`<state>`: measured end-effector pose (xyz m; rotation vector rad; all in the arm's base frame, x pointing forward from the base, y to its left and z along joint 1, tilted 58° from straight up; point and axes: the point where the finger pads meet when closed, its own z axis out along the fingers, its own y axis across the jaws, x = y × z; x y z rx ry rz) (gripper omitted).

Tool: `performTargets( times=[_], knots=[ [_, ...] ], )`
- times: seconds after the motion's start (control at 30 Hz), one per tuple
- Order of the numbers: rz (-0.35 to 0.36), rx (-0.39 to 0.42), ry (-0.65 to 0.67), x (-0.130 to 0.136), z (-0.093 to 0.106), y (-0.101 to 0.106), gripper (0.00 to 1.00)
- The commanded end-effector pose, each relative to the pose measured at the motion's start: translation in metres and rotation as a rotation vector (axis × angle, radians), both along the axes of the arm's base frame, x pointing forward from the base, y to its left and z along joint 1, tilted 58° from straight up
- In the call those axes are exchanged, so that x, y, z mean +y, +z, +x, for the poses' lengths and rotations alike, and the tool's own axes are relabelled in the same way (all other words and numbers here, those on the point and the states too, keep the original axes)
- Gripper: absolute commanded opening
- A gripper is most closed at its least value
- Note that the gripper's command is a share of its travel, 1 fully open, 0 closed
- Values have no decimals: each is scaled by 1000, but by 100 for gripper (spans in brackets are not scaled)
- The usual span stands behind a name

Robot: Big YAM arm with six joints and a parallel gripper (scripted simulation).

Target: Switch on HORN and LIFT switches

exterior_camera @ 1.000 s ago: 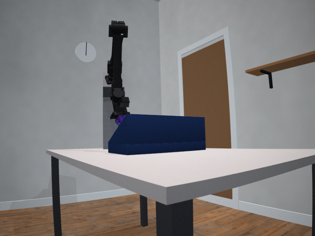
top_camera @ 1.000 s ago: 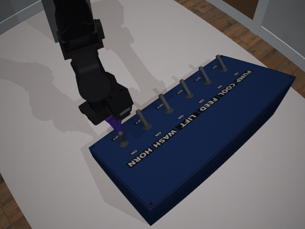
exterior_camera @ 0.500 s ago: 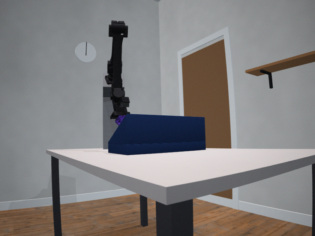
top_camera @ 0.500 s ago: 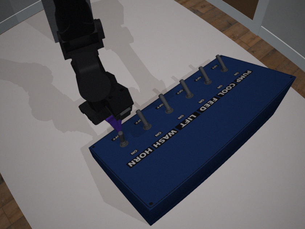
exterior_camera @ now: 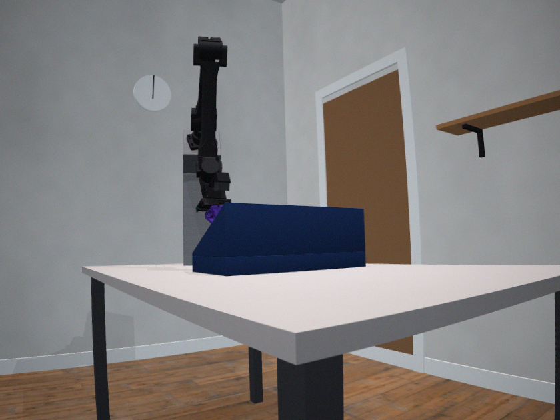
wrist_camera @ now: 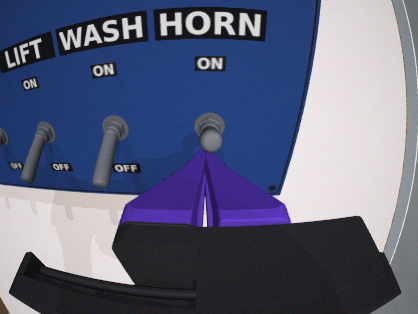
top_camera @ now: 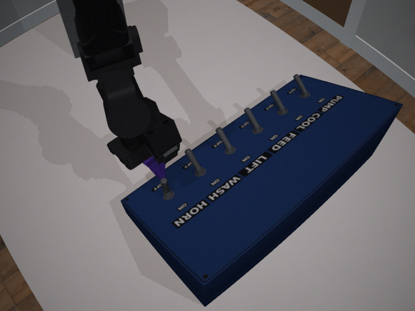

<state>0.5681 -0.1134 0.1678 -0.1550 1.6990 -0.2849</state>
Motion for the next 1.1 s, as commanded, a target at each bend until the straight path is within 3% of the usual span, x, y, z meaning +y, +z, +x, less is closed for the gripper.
performTargets(
  times=[0.0,0.9,0.97,1.0,1.03,1.07],
  knots=[
    [-8,-78,20,10,5,38,0],
    [-10,-87,21,9,5,40,0],
    [-11,-86,16,5,4,37,0],
    [-11,-79,9,0,3,30,0],
    [-4,-49,0,-6,4,10,0],
    [-4,-49,0,-6,4,10,0]
  ],
)
